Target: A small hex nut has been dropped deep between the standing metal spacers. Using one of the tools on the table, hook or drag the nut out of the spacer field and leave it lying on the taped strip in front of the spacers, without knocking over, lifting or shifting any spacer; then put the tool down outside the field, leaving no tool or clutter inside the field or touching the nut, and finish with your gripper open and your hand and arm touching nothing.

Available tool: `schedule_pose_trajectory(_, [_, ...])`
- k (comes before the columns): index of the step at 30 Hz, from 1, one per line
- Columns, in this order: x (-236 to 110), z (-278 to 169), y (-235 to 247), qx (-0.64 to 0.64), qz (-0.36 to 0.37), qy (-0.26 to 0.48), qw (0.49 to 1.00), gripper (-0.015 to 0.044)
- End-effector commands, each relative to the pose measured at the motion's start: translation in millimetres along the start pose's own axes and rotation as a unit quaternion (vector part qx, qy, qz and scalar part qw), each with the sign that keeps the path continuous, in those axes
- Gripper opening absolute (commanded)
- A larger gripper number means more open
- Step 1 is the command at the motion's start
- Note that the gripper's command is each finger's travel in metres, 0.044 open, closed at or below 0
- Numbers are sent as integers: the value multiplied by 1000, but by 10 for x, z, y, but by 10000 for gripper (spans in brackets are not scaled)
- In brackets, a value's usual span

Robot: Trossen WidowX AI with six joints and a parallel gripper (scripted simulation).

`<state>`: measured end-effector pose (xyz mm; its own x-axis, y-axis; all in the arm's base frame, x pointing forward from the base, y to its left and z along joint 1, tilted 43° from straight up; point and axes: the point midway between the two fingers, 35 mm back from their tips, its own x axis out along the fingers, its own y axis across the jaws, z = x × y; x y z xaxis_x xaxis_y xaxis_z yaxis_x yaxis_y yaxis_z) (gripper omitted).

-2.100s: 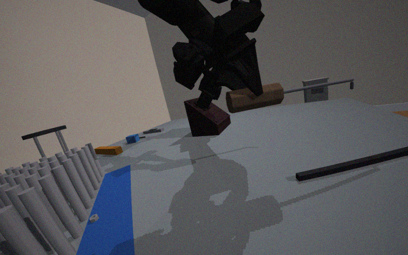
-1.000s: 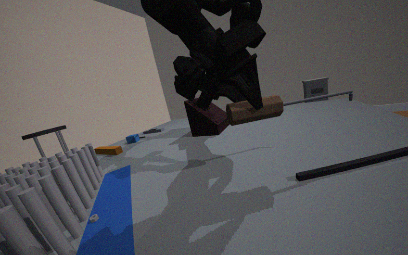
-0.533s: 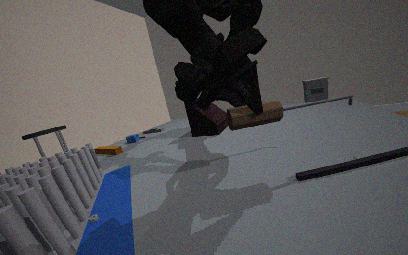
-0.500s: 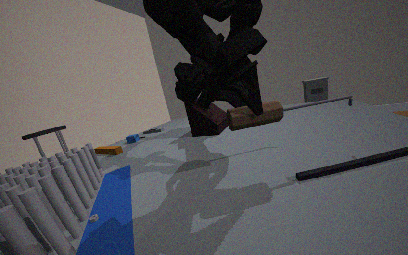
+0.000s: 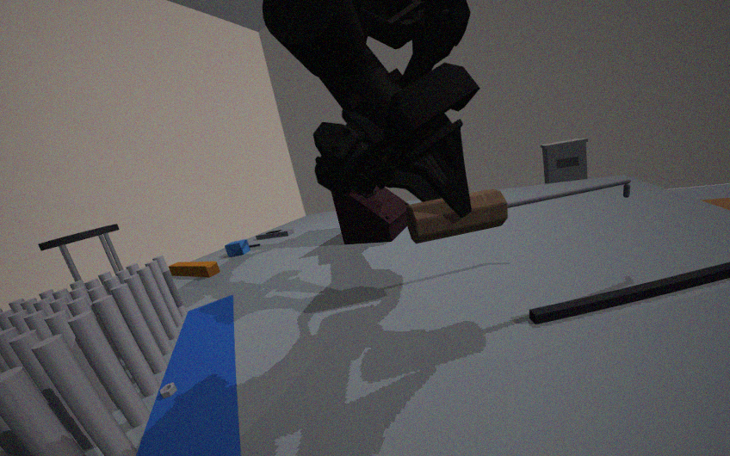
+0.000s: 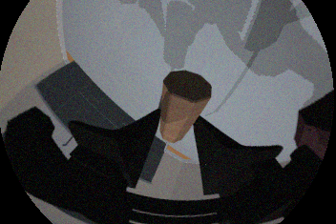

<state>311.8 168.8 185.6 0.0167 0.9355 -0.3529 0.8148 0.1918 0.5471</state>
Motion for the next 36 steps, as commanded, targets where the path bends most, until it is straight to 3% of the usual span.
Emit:
schedule_pose_trajectory(1, [25, 18, -7, 2, 0, -1, 1000, 0])
schedule_pose_trajectory(36, [203, 89, -50, 2, 1, -2, 1000, 0])
